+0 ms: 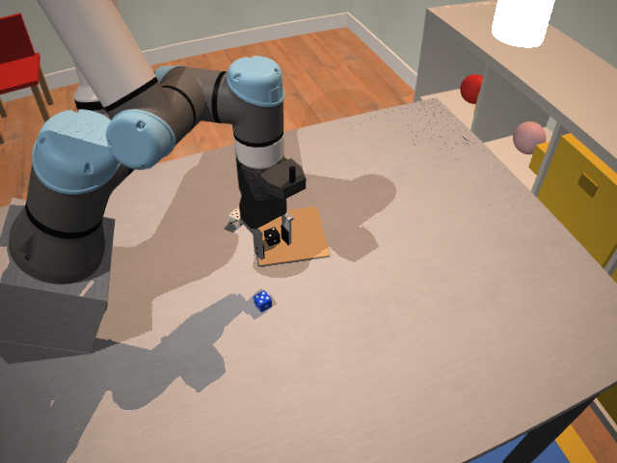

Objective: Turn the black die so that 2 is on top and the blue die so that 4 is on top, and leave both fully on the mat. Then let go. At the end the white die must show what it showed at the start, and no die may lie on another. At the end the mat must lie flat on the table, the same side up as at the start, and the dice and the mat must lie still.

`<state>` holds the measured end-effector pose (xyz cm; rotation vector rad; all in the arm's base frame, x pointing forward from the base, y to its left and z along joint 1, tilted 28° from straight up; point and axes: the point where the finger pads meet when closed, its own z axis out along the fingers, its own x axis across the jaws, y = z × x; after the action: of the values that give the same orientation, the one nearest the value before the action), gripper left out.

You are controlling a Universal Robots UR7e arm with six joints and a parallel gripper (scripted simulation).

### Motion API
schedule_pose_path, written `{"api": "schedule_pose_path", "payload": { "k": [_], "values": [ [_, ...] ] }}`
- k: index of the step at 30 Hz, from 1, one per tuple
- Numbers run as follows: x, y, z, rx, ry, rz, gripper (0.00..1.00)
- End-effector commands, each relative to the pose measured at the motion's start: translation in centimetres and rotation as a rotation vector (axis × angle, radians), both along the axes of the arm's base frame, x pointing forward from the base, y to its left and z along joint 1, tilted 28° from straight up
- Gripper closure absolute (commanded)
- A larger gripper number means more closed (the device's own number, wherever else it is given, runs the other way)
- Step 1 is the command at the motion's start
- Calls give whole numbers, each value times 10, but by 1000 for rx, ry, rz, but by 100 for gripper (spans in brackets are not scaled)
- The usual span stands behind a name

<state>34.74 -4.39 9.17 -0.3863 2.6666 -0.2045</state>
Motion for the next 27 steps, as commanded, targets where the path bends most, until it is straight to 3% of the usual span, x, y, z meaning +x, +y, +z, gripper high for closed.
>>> {"api": "schedule_pose_path", "payload": {
  "k": [1, 6, 9, 22, 25, 27],
  "values": [
    [-4, -8, -2, 68, -13, -138, 0],
    [-10, -17, -4, 159, -31, -321, 0],
    [-10, -18, -5, 168, -33, -339, 0],
    [-24, -36, -11, 394, -80, -792, 0],
    [-24, -36, -11, 399, -81, -801, 0],
    [-27, -39, -12, 440, -90, -882, 0]
  ]
}}
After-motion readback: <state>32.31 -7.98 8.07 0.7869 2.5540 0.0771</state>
